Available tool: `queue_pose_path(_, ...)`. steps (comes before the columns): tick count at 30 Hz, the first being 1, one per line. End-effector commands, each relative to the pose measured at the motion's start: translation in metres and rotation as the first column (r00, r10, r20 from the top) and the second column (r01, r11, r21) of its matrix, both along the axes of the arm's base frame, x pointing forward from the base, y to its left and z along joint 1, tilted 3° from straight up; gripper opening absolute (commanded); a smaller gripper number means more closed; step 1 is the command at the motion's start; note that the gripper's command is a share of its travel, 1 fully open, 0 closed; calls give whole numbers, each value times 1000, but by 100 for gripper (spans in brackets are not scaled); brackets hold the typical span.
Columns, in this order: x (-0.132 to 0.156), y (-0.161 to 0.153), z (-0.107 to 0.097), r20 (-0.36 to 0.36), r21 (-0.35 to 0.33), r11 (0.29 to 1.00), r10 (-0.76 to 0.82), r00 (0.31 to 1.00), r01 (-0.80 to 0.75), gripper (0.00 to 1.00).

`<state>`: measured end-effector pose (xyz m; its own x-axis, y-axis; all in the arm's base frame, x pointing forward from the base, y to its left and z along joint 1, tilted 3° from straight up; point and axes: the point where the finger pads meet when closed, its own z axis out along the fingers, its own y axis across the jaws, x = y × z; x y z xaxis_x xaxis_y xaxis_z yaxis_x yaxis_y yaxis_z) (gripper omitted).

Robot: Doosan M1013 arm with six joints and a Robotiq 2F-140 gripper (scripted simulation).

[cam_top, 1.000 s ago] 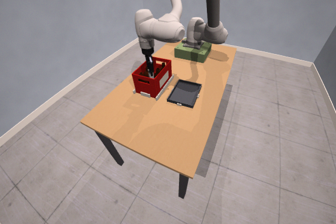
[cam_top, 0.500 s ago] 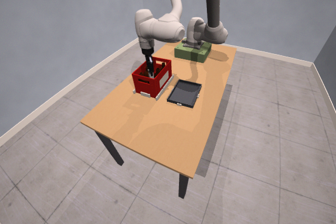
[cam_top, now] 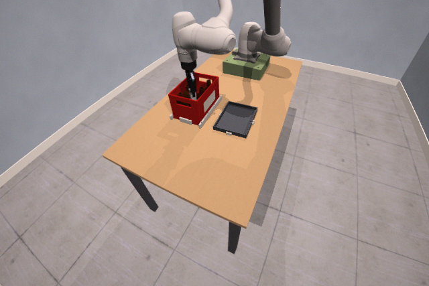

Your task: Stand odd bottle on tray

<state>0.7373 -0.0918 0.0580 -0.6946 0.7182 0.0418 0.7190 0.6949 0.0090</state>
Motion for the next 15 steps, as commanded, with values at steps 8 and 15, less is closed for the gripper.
queue_pose_path(8, 0, 4, -3, -1, 4, 1000, -2, 1000, 2, 0)
queue_pose_path(15, 0, 4, -3, -1, 4, 1000, -2, 1000, 2, 38)
